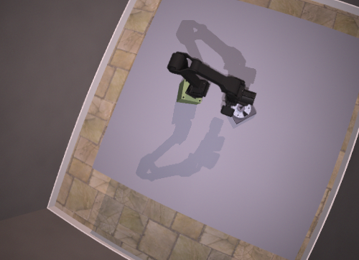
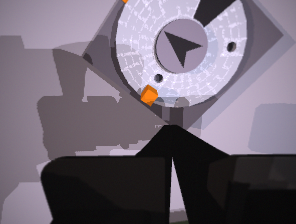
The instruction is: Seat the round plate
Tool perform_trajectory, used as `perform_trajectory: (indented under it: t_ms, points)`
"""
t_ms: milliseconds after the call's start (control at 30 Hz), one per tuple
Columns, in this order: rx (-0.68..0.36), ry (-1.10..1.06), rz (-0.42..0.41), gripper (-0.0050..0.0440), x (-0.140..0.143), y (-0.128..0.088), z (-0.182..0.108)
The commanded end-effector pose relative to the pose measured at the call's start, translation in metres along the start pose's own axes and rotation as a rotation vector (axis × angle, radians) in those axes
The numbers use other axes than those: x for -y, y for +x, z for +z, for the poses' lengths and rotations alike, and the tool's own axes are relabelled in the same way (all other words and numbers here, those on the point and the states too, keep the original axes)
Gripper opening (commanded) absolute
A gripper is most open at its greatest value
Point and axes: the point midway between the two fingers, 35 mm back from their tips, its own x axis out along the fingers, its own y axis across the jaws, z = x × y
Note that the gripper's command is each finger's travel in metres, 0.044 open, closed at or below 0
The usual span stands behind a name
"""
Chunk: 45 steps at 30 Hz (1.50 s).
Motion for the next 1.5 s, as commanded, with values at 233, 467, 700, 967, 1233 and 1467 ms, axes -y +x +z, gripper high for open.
perform_trajectory:
  t_ms: [233,467,700,967,1233,1467]
  points:
    - [0.002,0.005,-0.007,-0.005,0.0,0.039,0.0]
    - [0.002,0.006,-0.006,-0.005,0.0,0.046,0.0]
    - [0.017,0.003,-0.003,-0.005,-0.001,0.042,0.003]
    - [0.017,0.003,-0.003,-0.005,-0.001,0.042,0.003]
    - [0.017,0.003,-0.003,-0.005,-0.001,0.043,0.003]
    - [0.006,0.005,-0.006,-0.005,-0.001,0.045,0.001]
